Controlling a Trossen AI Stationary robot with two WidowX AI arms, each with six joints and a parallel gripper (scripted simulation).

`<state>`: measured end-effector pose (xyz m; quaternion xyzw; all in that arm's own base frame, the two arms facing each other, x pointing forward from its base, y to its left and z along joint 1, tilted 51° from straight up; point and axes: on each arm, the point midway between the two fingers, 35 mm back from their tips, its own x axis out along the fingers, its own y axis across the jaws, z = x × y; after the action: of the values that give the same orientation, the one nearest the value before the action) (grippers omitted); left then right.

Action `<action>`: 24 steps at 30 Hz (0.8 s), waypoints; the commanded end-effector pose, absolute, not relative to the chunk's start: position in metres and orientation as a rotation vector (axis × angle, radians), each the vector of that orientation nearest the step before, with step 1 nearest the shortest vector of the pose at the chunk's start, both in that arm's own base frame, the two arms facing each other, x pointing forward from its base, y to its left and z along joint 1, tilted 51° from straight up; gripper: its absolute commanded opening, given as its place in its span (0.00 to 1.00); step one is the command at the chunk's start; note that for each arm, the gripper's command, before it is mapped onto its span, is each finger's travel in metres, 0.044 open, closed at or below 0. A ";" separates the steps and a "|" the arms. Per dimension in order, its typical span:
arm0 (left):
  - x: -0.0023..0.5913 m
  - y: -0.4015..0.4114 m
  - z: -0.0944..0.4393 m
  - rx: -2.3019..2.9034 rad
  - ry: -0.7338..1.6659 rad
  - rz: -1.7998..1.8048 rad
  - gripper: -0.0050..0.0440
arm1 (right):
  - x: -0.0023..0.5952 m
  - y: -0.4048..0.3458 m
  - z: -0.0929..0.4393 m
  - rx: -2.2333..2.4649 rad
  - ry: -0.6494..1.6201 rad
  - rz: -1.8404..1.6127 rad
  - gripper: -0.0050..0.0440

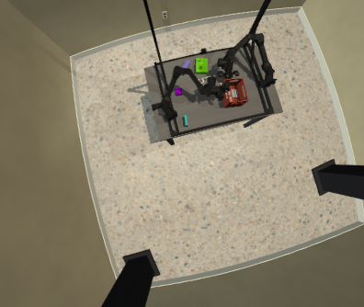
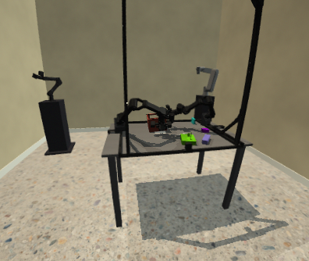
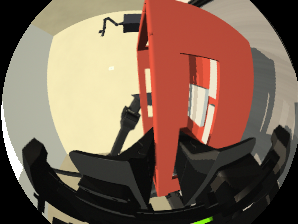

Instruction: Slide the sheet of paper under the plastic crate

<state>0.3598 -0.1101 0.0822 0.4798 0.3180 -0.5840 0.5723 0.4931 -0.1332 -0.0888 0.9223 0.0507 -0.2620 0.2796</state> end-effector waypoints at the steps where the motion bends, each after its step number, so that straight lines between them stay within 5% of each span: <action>1: 0.361 -0.095 0.100 1.129 0.727 -1.361 0.22 | 0.501 -0.166 -0.062 2.465 0.007 -0.642 0.10; 24: 0.350 -0.106 0.138 1.128 0.726 -1.360 0.22 | 0.501 -0.166 -0.062 2.465 0.007 -0.642 0.10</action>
<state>0.3509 -0.1058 0.1351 0.4819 0.3082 -0.5832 0.5767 0.4931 -0.1333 -0.0887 0.9223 0.0505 -0.2620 0.2797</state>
